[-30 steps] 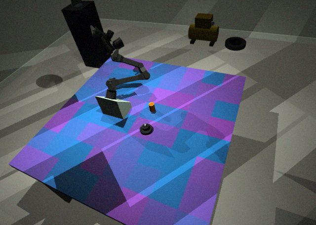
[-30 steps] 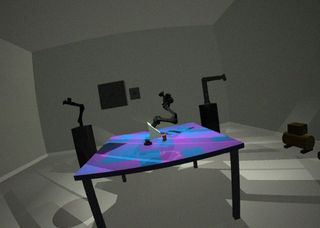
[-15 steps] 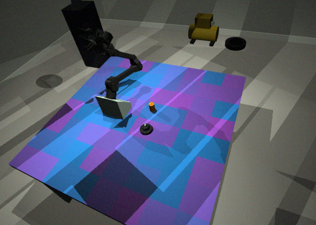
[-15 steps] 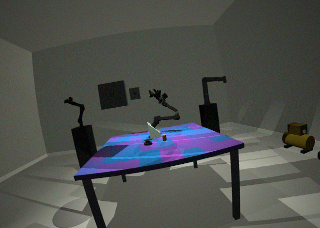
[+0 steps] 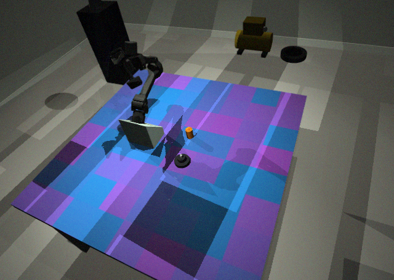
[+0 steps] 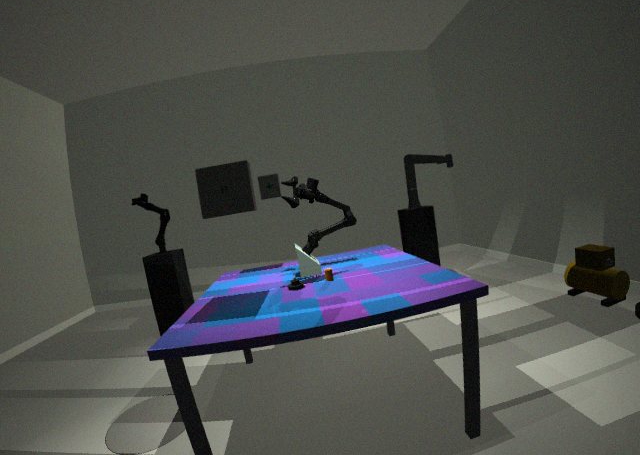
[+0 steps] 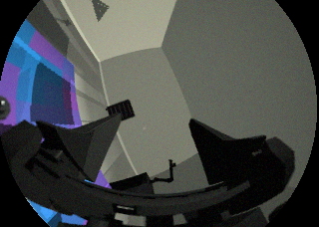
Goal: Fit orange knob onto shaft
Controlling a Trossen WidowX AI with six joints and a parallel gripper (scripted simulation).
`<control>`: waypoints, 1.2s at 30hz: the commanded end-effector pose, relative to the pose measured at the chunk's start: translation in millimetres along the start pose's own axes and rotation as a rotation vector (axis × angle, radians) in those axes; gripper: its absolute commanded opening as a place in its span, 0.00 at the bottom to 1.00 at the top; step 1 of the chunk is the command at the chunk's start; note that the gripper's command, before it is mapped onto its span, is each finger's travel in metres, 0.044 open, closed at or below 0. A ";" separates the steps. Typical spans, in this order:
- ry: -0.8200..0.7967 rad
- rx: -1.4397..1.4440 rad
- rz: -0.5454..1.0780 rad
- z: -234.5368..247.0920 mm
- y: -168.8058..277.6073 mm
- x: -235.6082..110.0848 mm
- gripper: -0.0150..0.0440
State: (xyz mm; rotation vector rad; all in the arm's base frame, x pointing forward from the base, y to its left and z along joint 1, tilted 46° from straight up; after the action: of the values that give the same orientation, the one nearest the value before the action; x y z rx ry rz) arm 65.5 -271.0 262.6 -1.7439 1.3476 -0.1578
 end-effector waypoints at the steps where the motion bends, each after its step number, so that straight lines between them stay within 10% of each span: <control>1: -0.306 -0.150 -0.026 55.8 -18.8 21.8 1.00; 13: -1.076 -0.567 -0.176 206.5 -57.7 12.2 1.00; 25: -1.907 -0.948 -0.380 340.5 -67.9 -82.3 1.00; 36: -1.953 -0.965 -0.388 347.0 -61.9 -86.2 1.00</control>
State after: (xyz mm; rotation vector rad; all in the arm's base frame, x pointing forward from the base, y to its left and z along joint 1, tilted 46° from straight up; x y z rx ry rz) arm 276.6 -8.1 139.6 -1.6397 -0.4871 1.7258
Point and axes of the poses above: the point midway between the two fingers, 35 mm back from their tips, its own x axis out along the fingers, its own z axis across the jaws, y = z × x, the point moved 6 cm from there along -x, back along the fingers, and after that the axes turned 11 degrees about x, right-handed, at the moved point
